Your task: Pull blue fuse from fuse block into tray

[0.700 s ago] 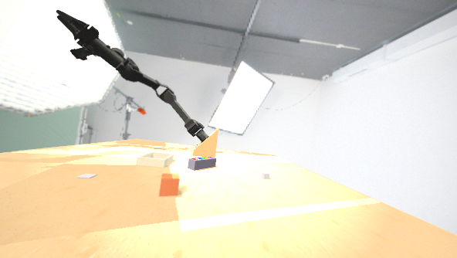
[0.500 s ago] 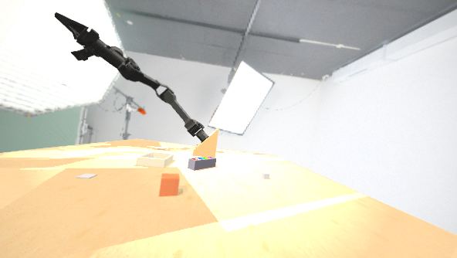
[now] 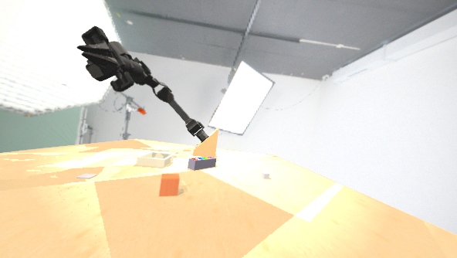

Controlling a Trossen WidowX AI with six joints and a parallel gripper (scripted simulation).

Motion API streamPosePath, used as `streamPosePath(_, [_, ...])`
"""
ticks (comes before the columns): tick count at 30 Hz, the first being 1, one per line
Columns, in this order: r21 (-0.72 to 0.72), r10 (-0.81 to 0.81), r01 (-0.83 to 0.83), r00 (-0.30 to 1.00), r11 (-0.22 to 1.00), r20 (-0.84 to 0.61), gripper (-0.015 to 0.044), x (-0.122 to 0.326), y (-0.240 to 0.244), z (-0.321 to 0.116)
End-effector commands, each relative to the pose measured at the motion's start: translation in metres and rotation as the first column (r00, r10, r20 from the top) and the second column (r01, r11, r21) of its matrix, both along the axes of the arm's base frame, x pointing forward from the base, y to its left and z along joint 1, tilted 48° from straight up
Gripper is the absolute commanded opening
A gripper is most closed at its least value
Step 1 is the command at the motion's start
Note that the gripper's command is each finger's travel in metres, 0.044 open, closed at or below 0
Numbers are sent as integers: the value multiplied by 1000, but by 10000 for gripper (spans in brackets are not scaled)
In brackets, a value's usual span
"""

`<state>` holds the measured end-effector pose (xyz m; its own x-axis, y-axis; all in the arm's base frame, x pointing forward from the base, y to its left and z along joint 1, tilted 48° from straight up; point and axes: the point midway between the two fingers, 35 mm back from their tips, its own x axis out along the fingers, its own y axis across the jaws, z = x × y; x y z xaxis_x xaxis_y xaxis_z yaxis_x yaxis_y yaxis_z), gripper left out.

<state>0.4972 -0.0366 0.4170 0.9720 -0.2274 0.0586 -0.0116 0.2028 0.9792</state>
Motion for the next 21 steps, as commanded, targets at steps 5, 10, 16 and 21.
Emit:
streamPosePath(5, [-322, -66, -89, 896, 943, -440, 69, 14, 25, -123])
streamPosePath(10, [-494, -151, -307, 708, 814, -690, 69, 1, 41, -205])
streamPosePath(16, [-501, -323, -689, 384, 523, -865, 69, -40, 56, -297])
streamPosePath(21, [-245, -518, -949, 110, 200, -849, 69, -92, 60, -357])
